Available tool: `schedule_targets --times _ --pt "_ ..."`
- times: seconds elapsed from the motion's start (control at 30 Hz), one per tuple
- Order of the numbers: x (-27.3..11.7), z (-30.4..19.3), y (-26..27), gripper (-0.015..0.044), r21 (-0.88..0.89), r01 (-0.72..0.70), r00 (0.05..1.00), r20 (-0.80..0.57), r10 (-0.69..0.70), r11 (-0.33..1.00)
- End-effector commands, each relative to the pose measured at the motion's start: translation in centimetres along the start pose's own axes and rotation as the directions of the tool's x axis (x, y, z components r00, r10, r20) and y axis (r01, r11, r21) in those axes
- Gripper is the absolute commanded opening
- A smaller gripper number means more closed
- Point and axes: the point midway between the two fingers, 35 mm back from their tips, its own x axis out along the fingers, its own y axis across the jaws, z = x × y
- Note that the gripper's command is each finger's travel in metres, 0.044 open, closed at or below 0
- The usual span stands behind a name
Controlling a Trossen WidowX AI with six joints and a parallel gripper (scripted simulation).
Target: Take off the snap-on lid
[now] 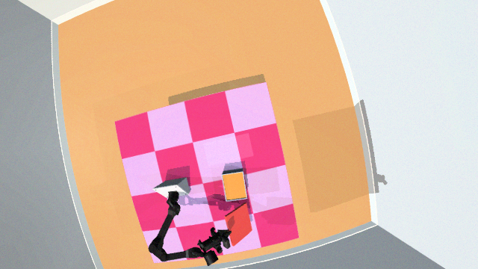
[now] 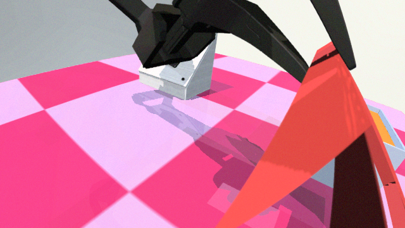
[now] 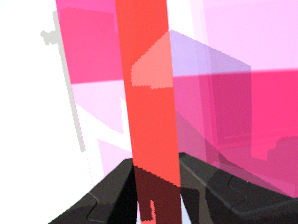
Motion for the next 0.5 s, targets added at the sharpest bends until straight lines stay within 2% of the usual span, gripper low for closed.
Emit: schedule_targets --times 0.0,0.47 --pt "0.15 -0.04 -0.06 0.0000 -0.003 -0.010 1.000 -0.003 0.010 1.000" --pt "0.86 -0.03 -0.90 0.0000 -0.004 -0.010 1.000 -0.003 0.010 1.000"
